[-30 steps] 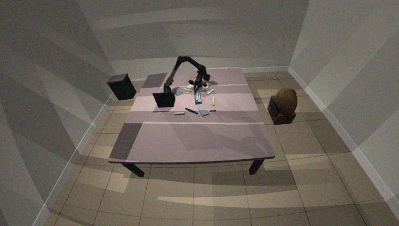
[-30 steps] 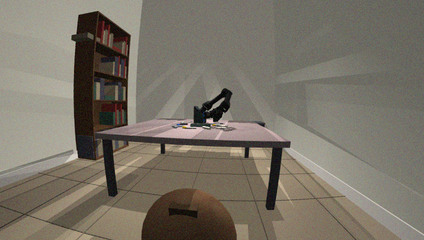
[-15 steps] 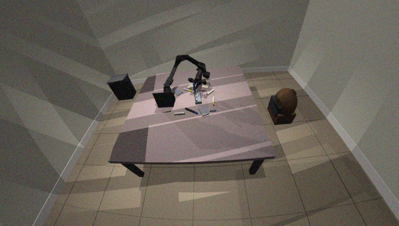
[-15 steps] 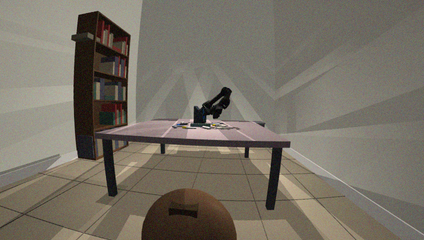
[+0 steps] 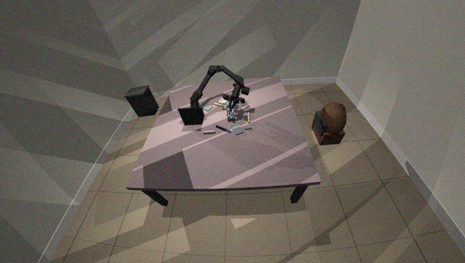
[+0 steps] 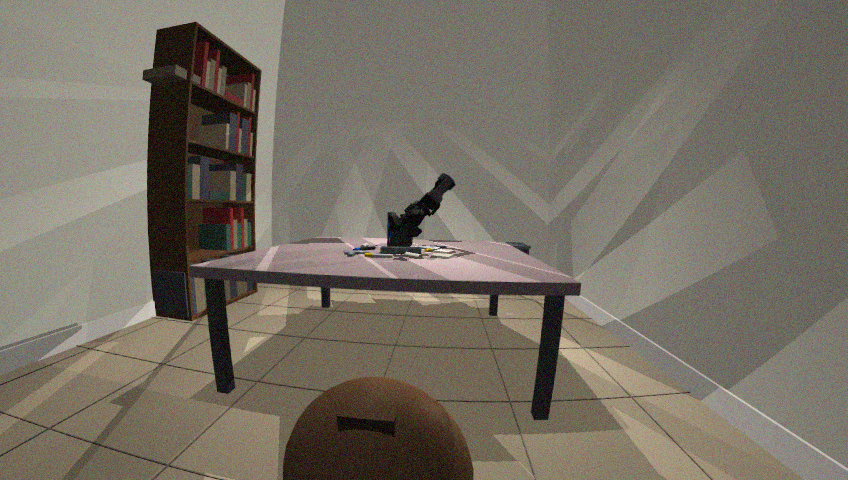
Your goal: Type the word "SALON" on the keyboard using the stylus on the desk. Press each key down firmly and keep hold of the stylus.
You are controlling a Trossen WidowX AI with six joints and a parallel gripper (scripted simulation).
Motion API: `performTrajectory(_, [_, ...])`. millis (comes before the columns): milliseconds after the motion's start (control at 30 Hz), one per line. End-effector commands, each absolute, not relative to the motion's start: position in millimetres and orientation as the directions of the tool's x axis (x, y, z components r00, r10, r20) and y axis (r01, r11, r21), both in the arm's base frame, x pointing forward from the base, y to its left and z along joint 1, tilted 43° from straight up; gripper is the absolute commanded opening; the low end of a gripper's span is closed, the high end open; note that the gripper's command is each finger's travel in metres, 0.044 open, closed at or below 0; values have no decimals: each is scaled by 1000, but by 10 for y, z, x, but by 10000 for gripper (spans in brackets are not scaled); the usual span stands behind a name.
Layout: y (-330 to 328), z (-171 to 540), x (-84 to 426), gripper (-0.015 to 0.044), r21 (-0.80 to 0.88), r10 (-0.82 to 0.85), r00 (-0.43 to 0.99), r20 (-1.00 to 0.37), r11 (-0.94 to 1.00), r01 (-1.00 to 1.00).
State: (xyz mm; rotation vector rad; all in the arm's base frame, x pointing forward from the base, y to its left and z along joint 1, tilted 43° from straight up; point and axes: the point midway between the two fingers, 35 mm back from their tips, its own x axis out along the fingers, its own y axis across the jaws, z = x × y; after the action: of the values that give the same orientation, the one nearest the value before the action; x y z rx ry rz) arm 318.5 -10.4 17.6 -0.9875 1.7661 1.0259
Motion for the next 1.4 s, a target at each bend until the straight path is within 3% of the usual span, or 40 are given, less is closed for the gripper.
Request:
performTrajectory(0, [-319,37,3290,0,236,-217,-323,-921,349,-907])
performTrajectory(967, [-183,-105,3313,0,237,-216,-323,-921,348,-907])
performTrajectory(1067, [-174,-103,3332,79,236,-216,-323,-921,348,-907])
performTrajectory(1367, [-170,-102,3342,81,236,-216,-323,-922,348,-907])
